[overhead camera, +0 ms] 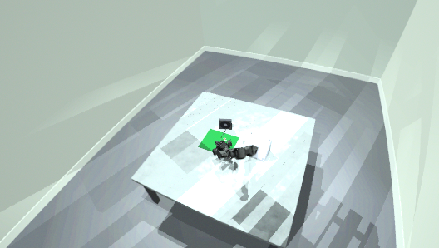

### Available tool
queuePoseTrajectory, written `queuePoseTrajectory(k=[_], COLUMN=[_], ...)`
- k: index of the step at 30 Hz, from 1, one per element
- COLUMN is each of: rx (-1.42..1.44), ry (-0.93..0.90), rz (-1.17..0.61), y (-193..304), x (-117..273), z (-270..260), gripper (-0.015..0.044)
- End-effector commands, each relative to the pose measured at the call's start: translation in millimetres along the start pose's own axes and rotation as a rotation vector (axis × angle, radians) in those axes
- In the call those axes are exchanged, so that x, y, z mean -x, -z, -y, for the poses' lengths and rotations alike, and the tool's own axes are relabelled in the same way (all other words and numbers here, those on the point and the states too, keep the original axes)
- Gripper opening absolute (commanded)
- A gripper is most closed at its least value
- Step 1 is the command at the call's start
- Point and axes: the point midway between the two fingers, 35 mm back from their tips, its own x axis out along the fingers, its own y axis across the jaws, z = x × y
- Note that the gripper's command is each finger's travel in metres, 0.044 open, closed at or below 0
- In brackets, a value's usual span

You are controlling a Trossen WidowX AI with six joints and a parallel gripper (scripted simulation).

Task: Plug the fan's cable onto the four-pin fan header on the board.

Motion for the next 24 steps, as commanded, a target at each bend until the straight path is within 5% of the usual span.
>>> queuePoseTrajectory(k=[1, 24], rx=[0.0, -0.001], ry=[0.0, 0.002], rz=[0.0, -0.002], y=[0, -4], x=[0, 11], z=[0, -5], gripper=[0.014, 0.014])
